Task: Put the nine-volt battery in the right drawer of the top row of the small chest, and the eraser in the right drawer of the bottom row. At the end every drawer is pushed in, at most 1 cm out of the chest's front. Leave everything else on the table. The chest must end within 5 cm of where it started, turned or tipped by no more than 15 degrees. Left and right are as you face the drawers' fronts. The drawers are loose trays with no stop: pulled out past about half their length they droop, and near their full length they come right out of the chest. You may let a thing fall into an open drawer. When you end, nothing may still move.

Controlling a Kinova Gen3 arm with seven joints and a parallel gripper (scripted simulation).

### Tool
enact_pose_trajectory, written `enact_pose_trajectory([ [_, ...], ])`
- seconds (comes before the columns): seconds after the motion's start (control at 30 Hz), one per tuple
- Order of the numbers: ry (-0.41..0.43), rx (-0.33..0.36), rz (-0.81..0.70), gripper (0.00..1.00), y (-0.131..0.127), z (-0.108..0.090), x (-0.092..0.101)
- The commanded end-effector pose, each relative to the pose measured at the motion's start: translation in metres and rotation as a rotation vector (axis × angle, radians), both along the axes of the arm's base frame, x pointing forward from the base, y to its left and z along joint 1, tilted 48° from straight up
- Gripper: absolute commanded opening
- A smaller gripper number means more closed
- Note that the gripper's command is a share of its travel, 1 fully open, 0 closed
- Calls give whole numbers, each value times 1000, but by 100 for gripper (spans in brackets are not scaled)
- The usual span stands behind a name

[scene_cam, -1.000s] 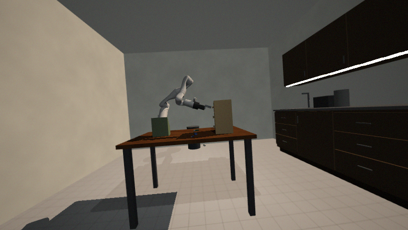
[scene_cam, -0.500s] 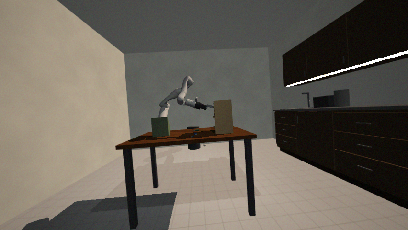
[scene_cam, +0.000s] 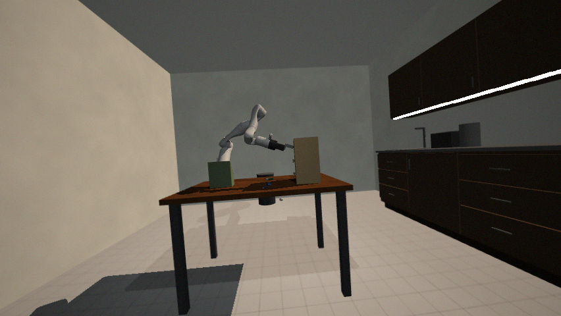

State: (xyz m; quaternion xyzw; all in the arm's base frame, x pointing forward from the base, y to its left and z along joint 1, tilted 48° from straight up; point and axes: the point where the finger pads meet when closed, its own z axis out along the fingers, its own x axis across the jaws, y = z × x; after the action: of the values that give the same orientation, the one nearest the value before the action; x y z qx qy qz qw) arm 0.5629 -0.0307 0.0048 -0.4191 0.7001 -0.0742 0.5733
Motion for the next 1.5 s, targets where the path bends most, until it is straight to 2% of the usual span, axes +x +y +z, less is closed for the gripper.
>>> enact_pose_trajectory([
  [0.0,-2,-1,-2,67,-1,1,0],
  [0.4,-2,-1,-2,67,-1,1,0],
  [0.43,-2,-1,-2,37,-1,1,0],
  [1.47,-2,-1,-2,37,-1,1,0],
])
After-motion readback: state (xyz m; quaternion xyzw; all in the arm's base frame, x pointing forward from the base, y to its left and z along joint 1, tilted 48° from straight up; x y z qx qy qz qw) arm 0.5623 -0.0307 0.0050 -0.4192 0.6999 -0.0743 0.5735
